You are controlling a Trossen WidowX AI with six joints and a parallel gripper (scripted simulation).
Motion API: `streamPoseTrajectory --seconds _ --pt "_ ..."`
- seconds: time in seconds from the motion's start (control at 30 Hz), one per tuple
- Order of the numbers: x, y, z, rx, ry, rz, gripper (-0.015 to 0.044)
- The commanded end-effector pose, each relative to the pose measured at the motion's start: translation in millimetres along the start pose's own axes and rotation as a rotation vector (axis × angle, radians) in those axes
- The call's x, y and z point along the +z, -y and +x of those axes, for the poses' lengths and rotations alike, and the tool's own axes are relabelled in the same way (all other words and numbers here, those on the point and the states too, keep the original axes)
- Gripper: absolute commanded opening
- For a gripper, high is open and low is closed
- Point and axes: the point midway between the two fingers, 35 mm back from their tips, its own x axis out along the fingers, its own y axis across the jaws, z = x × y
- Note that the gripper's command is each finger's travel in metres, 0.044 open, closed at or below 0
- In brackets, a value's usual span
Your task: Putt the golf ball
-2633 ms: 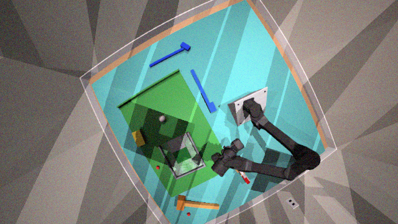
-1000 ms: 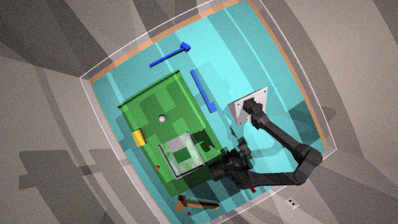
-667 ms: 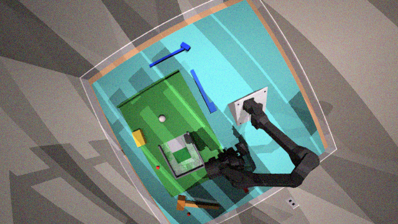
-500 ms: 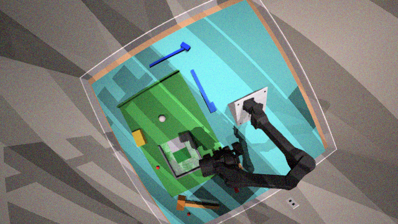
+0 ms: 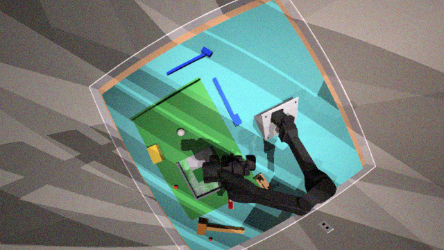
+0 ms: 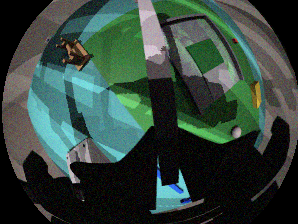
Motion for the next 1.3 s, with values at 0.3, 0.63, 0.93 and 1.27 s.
streamPoseTrajectory --seconds 0.3,0.63,0.93,1.27 --pt "-66.9 56.1 -19.8 -0.051 -0.044 0.357 0.0" --pt "-124.2 80.7 -28.6 -0.072 -0.074 0.615 0.0" --pt "-178.8 95.3 -35.1 -0.082 -0.083 0.828 0.0" --pt "-242.4 102.0 -37.5 -0.084 -0.087 1.057 0.0"
